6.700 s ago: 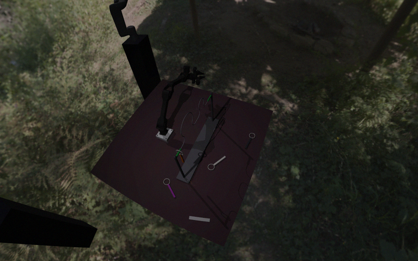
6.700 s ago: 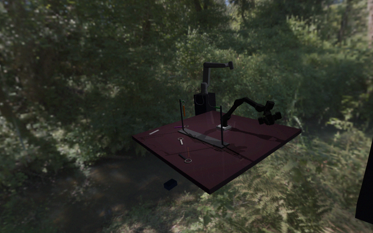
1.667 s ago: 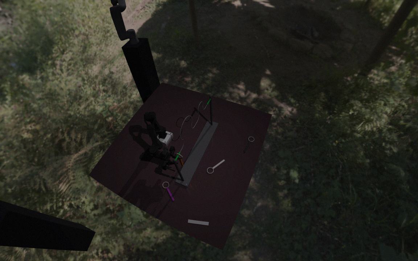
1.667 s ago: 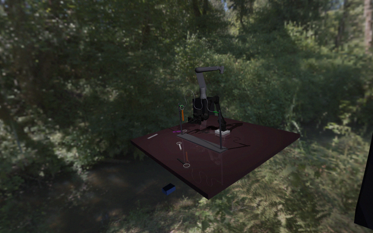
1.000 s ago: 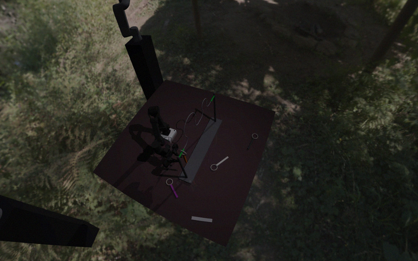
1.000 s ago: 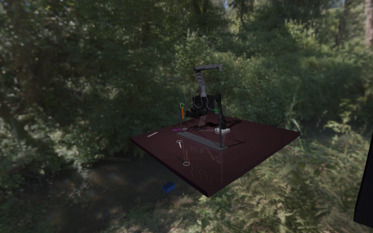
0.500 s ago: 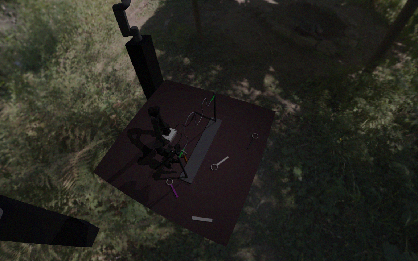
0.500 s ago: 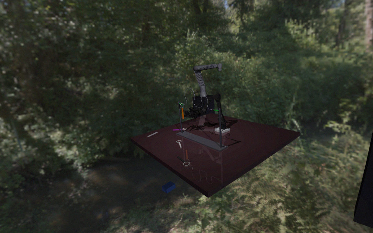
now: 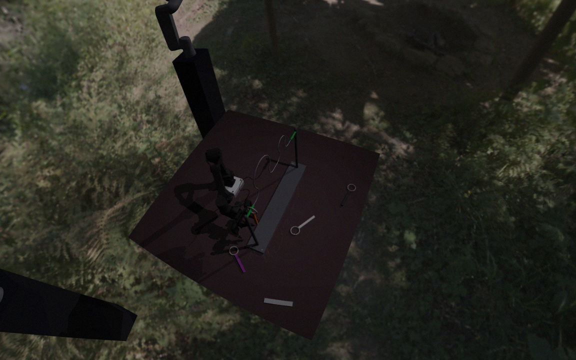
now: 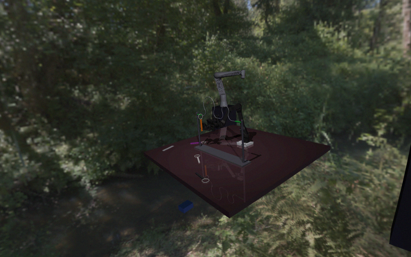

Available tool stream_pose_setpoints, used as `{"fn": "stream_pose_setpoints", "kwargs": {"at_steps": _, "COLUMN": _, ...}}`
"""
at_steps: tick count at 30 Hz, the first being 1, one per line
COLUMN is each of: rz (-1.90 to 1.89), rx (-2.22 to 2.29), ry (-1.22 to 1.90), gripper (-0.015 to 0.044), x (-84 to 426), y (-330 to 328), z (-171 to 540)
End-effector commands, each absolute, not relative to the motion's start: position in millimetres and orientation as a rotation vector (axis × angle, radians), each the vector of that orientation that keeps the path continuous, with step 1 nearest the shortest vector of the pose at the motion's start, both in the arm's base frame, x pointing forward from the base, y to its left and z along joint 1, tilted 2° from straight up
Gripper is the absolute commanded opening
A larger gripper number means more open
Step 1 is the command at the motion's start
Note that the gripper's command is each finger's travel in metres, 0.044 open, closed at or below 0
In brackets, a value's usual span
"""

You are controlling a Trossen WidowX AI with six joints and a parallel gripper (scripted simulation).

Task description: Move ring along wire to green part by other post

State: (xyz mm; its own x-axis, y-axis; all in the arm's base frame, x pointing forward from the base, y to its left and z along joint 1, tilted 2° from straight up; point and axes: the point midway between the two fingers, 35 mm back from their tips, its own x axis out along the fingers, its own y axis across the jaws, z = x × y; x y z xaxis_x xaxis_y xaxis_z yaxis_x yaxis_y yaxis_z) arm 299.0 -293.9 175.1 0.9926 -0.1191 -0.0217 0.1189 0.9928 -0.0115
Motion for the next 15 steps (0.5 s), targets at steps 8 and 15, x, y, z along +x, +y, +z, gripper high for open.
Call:
{"fn": "stream_pose_setpoints", "kwargs": {"at_steps": 8, "rz": -0.123, "rx": -0.004, "ry": 0.022, "gripper": 0.0160, "x": 317.1, "y": -296.8, "z": 174.2}}
{"fn": "stream_pose_setpoints", "kwargs": {"at_steps": 15, "rz": -0.123, "rx": -0.004, "ry": 0.020, "gripper": 0.0160, "x": 327.9, "y": -297.1, "z": 174.0}}
